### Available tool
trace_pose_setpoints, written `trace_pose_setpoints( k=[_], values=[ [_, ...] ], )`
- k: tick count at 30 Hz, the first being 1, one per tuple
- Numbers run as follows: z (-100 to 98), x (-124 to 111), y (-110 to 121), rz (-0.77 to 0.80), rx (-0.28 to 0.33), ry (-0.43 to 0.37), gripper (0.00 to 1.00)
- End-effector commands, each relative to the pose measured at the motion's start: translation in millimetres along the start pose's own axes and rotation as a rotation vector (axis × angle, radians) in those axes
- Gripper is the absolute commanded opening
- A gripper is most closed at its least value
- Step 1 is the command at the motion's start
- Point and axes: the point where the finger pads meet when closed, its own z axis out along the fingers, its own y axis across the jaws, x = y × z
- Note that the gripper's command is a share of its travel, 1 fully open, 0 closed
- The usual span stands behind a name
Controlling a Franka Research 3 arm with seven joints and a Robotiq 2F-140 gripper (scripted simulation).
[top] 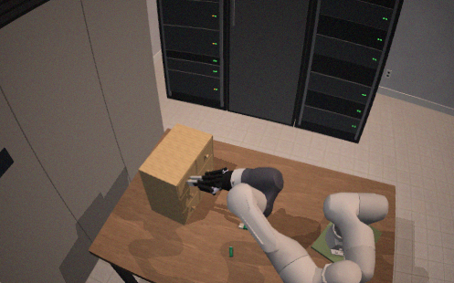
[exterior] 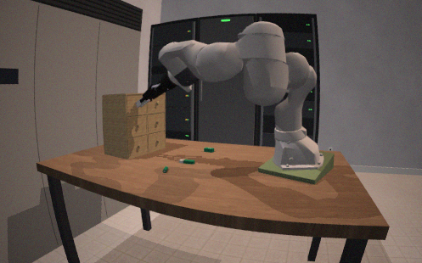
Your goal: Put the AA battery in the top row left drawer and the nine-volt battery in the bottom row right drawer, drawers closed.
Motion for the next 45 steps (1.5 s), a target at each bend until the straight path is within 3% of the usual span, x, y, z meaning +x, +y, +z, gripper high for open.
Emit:
trace_pose_setpoints(
  k=[1, 21, 45],
  values=[
    [1.1, 0.6, 1.4, 0.001, -0.004, 0.001, 0.08],
    [-2.9, 2.9, 1.4, 0.001, -0.004, 0.001, 0.08],
    [-25.2, 15.8, 1.3, 0.001, -0.004, 0.001, 0.08]
  ],
)
